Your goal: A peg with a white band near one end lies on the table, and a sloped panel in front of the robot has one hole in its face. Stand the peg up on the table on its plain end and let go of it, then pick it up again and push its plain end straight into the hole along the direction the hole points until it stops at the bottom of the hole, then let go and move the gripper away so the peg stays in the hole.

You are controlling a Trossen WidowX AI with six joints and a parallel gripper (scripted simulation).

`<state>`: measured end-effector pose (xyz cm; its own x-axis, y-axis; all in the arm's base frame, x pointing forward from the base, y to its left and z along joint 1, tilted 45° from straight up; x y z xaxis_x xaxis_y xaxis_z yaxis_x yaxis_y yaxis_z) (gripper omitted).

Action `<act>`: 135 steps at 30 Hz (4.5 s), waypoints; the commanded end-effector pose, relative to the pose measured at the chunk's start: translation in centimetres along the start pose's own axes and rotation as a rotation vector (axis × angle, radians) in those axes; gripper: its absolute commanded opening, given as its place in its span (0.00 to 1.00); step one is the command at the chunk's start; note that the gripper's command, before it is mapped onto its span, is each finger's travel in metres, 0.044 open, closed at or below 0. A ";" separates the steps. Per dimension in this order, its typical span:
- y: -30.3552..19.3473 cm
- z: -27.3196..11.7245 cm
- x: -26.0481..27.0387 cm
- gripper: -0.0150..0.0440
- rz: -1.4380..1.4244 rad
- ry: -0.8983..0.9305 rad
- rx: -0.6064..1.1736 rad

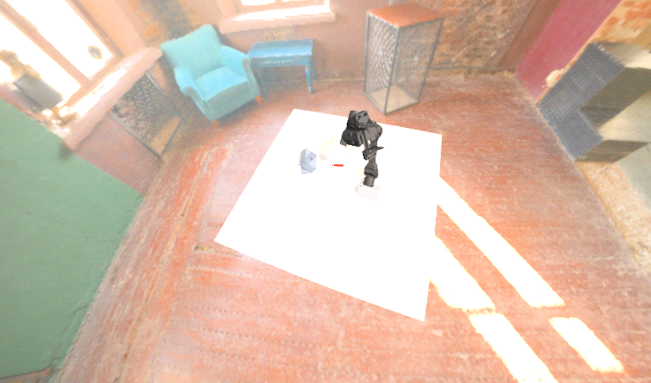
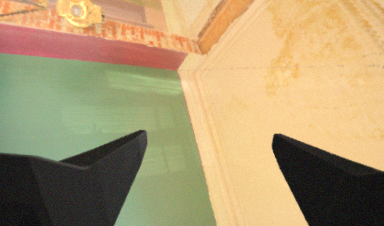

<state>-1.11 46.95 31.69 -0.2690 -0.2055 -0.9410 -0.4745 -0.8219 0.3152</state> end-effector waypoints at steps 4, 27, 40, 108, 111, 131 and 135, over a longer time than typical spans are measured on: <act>-0.5 -0.5 -0.1 1.00 0.028 -0.007 0.036; -6.6 -11.4 0.4 1.00 0.480 -0.158 0.648; -8.1 -18.7 1.8 1.00 0.717 -0.270 1.005; 14.5 -48.0 13.1 1.00 1.510 -0.614 3.095; 16.3 -48.3 13.2 1.00 1.519 -0.579 3.198; 17.7 -49.9 15.1 1.00 1.524 -0.562 3.243; 17.9 -50.3 15.6 1.00 1.524 -0.563 3.243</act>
<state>28.32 2.61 16.73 -0.4803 0.5895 -0.6495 0.8698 0.4152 -0.2665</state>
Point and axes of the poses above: the point midway between the two fingers, 35 mm back from their tips, its own z axis out along the fingers, its own x axis across the jaws, y = z × x, the point moved 8 cm from there along -z, back along the fingers, and after that the axes turned 10 degrees about -z, right-handed, at the moved point
